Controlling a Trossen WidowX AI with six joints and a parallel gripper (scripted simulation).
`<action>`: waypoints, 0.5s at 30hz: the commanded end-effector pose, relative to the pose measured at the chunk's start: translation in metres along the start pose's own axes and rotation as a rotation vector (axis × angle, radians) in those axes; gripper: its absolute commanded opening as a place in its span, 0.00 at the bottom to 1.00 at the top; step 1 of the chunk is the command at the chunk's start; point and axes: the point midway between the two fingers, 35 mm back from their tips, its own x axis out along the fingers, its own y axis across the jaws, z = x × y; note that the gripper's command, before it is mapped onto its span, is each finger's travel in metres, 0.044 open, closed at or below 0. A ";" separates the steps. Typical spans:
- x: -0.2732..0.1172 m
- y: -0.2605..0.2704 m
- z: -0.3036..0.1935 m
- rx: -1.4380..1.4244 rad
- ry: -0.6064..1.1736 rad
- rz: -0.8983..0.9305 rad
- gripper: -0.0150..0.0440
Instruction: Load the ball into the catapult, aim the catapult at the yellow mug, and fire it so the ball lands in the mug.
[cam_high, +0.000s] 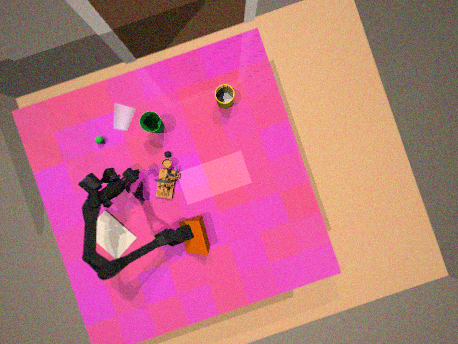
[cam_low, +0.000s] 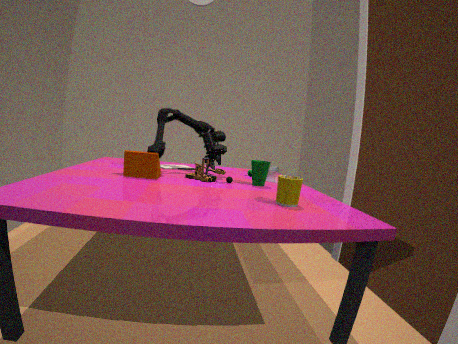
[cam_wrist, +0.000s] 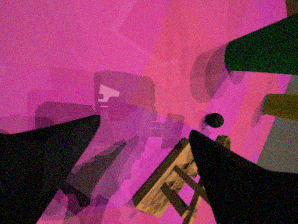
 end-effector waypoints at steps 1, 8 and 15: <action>0.000 -0.024 -0.010 0.050 0.065 -0.001 1.00; -0.004 -0.064 -0.038 0.176 0.191 0.020 1.00; -0.014 -0.096 -0.066 0.350 0.293 0.068 1.00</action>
